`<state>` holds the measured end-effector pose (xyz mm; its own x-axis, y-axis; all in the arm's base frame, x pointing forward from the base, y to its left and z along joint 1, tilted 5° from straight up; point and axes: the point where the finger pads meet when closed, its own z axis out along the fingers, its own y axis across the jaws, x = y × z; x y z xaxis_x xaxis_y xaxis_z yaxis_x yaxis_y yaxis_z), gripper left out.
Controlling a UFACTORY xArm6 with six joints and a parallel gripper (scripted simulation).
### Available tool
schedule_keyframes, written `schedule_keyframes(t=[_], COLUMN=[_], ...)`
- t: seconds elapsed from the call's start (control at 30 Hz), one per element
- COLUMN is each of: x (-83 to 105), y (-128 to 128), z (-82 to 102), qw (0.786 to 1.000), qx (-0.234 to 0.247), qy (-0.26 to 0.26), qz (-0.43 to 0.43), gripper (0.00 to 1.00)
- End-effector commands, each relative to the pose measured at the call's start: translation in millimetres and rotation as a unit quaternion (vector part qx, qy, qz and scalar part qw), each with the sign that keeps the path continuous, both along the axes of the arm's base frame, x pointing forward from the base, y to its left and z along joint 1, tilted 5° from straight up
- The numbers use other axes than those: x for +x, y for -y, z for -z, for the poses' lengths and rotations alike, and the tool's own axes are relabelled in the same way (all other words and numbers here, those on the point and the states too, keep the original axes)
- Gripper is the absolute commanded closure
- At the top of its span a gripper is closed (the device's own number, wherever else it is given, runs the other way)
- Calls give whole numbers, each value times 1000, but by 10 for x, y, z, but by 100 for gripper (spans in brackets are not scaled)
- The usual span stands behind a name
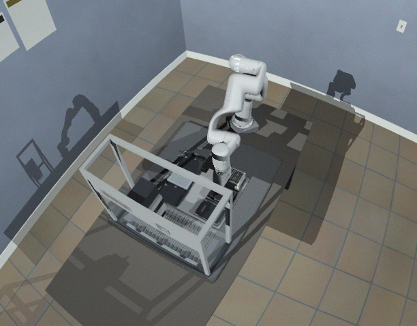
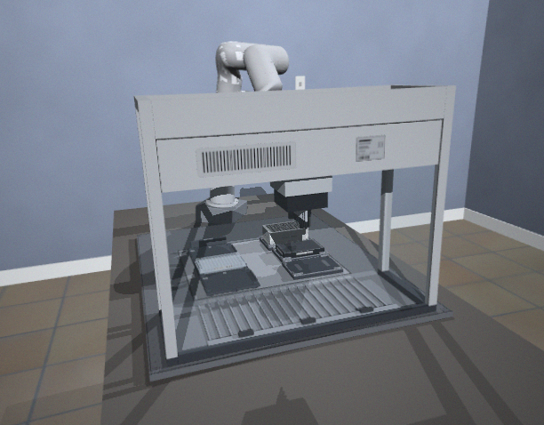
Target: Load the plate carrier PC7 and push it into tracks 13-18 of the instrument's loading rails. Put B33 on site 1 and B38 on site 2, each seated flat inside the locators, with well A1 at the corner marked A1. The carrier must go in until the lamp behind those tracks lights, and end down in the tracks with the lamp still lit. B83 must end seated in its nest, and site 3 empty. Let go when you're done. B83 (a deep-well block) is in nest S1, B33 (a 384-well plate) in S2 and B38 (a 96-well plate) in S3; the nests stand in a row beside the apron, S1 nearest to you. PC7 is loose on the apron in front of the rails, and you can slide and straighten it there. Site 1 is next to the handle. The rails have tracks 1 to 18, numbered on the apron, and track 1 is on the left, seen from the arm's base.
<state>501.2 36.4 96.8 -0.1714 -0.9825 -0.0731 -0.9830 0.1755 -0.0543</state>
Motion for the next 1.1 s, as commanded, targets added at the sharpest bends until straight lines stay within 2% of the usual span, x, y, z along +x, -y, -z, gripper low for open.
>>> schedule_keyframes(t=[0.0,1.07], x=[20,52], y=[-5,-34], z=[58,524], qw=[1000,1000], qx=[0,0], qy=[2,2], qz=[0,0], gripper=[0,0])
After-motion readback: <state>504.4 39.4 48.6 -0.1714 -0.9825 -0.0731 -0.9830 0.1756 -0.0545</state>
